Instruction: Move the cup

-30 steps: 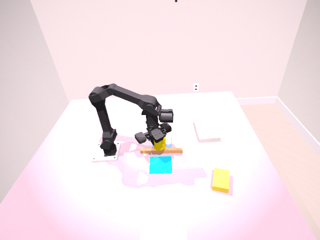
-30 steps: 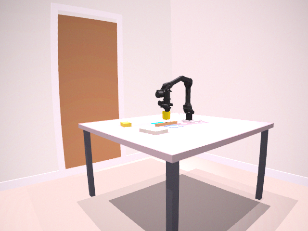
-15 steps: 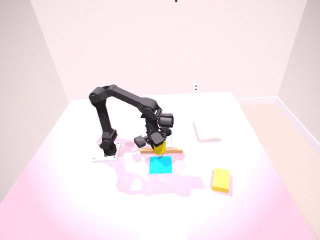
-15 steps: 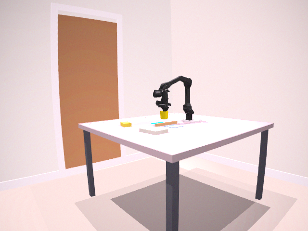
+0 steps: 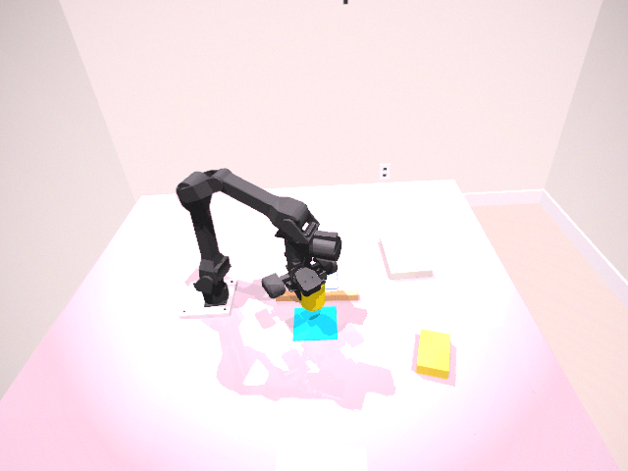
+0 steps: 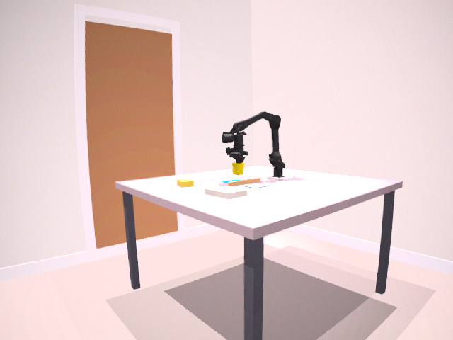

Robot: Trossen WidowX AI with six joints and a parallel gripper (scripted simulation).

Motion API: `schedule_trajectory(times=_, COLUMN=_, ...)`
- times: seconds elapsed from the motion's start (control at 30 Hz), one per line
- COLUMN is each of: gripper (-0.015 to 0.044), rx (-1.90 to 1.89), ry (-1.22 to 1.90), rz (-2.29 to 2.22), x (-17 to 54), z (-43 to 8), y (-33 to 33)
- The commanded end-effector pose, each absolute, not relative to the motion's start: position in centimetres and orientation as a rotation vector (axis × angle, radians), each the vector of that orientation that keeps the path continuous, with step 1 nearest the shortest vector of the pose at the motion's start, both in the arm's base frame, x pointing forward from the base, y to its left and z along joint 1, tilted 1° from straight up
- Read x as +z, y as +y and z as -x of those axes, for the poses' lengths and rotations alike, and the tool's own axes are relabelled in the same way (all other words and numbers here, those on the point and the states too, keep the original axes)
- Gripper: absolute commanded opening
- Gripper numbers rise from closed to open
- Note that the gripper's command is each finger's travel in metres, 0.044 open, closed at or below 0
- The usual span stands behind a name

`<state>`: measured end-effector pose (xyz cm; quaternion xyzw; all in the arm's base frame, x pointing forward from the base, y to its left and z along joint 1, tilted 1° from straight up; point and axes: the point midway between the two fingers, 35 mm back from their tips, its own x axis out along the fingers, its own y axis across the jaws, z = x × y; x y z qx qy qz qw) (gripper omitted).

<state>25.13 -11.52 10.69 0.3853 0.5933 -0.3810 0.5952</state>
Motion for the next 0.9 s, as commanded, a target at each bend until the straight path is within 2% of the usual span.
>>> schedule_trajectory(times=0.0, gripper=0.0000, rx=-0.887, ry=1.374, rz=-0.889, x=10.9, z=-25.2, y=-12.6)
schedule_trajectory(times=0.87, gripper=0.0000, rx=-0.888, ry=1.373, rz=-0.888, x=8.8, z=-25.1, y=-13.9)
